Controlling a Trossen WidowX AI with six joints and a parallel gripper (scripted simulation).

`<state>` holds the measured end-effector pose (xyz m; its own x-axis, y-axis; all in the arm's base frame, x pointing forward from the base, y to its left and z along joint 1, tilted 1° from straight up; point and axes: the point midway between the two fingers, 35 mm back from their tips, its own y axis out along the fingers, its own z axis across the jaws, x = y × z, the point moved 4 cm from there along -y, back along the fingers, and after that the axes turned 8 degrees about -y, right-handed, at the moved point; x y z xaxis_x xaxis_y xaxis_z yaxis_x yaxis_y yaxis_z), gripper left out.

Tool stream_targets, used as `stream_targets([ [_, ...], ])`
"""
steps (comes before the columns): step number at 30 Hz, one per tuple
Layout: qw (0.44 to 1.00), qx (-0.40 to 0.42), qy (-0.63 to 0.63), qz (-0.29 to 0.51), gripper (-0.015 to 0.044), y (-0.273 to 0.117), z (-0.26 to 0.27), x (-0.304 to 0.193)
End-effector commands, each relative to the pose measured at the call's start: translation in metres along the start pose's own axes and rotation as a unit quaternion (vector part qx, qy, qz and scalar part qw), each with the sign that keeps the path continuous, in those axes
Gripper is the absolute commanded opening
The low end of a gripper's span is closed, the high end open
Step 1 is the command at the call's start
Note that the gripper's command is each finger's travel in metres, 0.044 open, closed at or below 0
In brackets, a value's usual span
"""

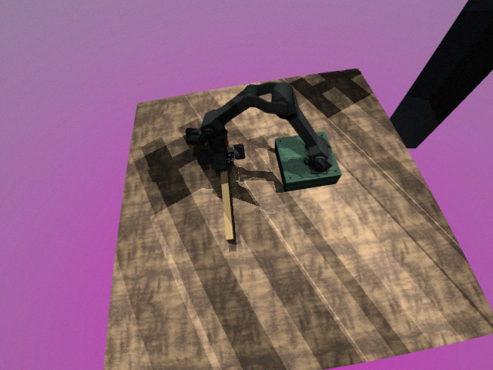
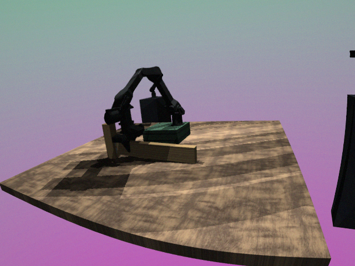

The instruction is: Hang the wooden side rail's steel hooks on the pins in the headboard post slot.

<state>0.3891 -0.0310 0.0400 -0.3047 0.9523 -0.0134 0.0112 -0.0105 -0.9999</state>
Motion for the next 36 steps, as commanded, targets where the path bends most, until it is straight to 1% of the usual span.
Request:
stream_targets([
  [1,1.000,-0.003,0.000,0.002,0.0000,-0.0017,-0.0019,-0.0023],
  [36,1.000,-0.003,0.000,0.003,0.0000,-0.0022,-0.0001,-0.0054],
])
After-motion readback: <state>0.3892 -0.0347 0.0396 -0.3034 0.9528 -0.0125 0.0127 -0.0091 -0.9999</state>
